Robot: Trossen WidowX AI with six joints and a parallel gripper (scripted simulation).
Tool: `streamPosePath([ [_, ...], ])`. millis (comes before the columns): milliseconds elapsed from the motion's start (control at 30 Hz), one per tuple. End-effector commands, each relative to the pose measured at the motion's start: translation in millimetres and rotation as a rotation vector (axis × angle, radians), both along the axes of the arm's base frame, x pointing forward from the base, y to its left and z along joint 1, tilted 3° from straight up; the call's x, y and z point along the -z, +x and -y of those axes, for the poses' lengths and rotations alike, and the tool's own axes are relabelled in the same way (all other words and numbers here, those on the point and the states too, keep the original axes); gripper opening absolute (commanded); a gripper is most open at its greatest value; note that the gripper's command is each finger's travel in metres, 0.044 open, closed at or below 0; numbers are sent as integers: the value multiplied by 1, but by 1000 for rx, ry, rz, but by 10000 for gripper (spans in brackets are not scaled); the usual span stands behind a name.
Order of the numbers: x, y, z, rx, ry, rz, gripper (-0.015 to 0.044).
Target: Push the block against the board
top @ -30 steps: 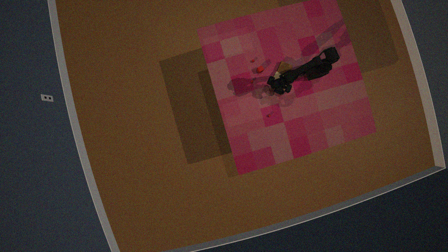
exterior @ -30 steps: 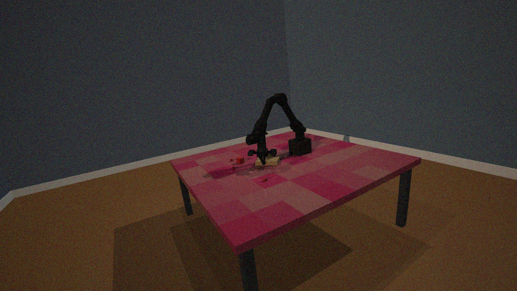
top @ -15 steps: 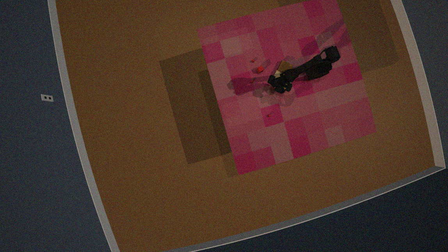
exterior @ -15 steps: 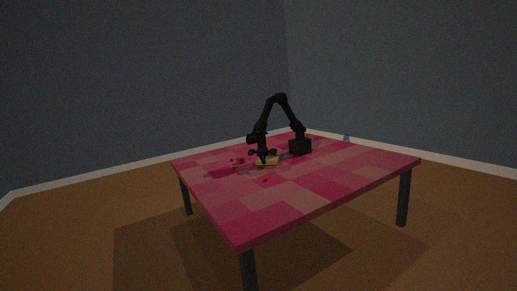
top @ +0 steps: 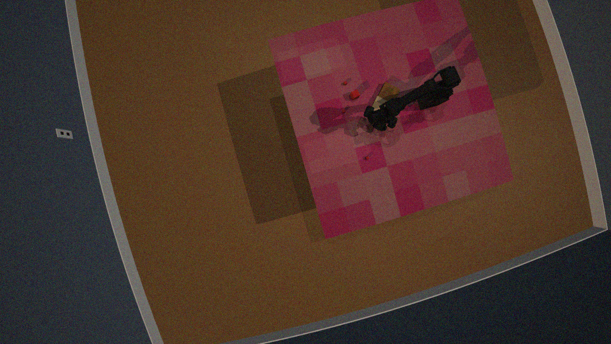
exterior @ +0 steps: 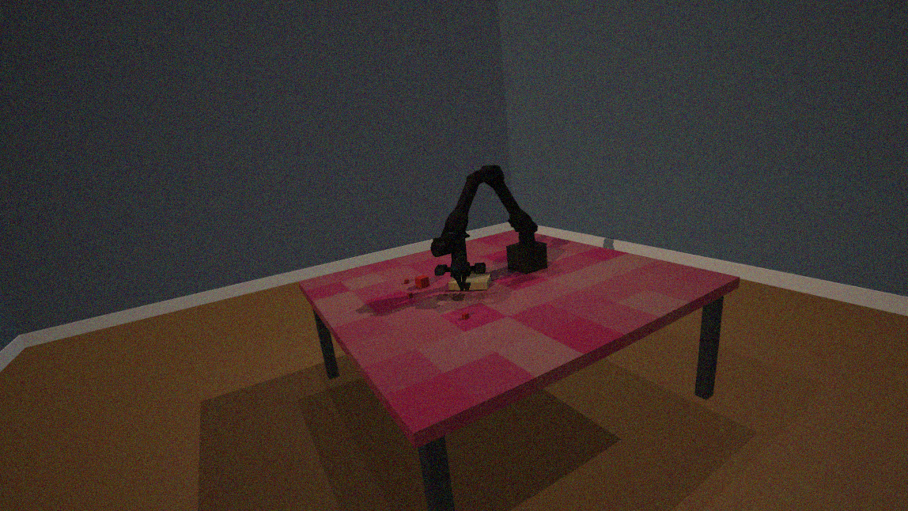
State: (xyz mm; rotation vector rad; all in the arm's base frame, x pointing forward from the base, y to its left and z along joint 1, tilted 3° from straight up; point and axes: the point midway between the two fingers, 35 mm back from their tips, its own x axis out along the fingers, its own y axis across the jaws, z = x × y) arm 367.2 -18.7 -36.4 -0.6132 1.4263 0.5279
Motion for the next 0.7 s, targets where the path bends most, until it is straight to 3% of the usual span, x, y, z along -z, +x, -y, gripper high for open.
streamPosePath([
  [0,3,4,-3,4,-2,-8,0],
  [467,2,20,-19,4,-1,-7,0],
  [667,-53,15,-18,4,-1,-7,0],
])
